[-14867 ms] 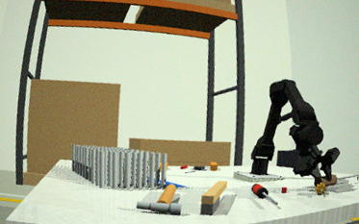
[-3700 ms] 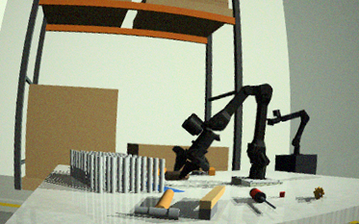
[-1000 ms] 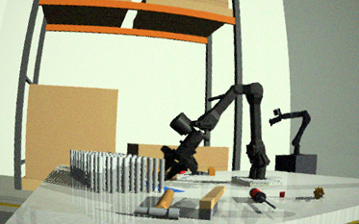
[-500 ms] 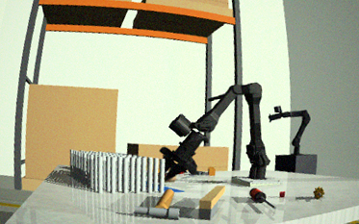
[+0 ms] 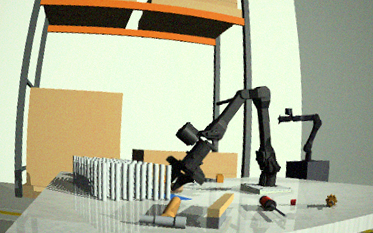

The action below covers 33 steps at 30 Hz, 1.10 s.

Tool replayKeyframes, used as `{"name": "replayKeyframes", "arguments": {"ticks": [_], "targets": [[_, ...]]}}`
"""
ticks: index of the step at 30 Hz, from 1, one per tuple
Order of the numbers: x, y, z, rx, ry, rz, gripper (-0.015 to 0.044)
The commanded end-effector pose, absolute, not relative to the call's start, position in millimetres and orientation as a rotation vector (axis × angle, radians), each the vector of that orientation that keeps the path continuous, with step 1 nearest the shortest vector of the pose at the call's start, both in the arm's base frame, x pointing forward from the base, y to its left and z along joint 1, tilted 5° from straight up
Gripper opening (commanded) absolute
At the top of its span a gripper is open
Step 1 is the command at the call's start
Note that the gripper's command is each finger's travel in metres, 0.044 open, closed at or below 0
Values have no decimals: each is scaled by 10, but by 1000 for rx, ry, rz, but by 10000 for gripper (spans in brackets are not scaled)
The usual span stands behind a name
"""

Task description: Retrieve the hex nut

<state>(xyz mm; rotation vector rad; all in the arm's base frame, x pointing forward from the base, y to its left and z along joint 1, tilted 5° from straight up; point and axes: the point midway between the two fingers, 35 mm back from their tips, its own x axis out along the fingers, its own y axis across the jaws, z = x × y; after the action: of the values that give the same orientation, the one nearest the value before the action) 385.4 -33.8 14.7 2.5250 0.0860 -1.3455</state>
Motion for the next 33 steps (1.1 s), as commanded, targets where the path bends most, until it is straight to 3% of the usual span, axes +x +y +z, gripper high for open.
{"name": "replayKeyframes", "arguments": {"ticks": [1,33], "targets": [[3854,-346,153,2531,78,-1339,0],[3664,-370,144,2529,84,-1340,0]]}}
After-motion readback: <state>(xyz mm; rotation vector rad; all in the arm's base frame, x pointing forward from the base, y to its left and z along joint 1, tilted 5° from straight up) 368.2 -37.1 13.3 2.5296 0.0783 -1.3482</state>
